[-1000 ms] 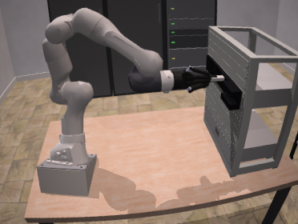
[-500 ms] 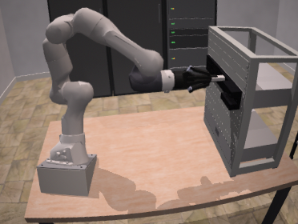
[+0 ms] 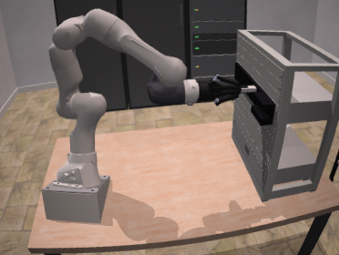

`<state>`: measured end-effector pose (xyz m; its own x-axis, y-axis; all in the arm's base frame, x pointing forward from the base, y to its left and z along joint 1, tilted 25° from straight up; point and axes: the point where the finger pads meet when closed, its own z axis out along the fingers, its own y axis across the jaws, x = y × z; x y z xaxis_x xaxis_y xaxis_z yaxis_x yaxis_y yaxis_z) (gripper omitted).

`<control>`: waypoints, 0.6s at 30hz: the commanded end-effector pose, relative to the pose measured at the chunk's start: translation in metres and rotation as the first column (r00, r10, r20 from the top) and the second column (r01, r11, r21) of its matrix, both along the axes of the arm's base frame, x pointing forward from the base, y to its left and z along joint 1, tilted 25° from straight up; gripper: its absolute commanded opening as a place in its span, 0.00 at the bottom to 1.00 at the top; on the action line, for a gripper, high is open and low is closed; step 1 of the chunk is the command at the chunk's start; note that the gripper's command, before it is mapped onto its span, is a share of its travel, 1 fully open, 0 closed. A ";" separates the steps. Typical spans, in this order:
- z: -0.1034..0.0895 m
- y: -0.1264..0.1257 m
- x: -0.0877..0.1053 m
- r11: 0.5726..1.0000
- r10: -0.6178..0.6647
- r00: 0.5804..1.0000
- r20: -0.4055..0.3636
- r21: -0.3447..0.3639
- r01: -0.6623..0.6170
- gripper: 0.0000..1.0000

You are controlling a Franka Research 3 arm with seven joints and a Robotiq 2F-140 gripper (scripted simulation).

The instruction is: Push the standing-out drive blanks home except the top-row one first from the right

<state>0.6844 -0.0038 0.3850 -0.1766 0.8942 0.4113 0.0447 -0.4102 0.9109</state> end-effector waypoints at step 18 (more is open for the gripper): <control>0.010 -0.004 0.007 1.000 -0.010 1.000 0.017 0.009 0.010 0.00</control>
<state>0.6862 -0.0036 0.3851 -0.1758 0.8945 0.4111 0.0459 -0.4097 0.9111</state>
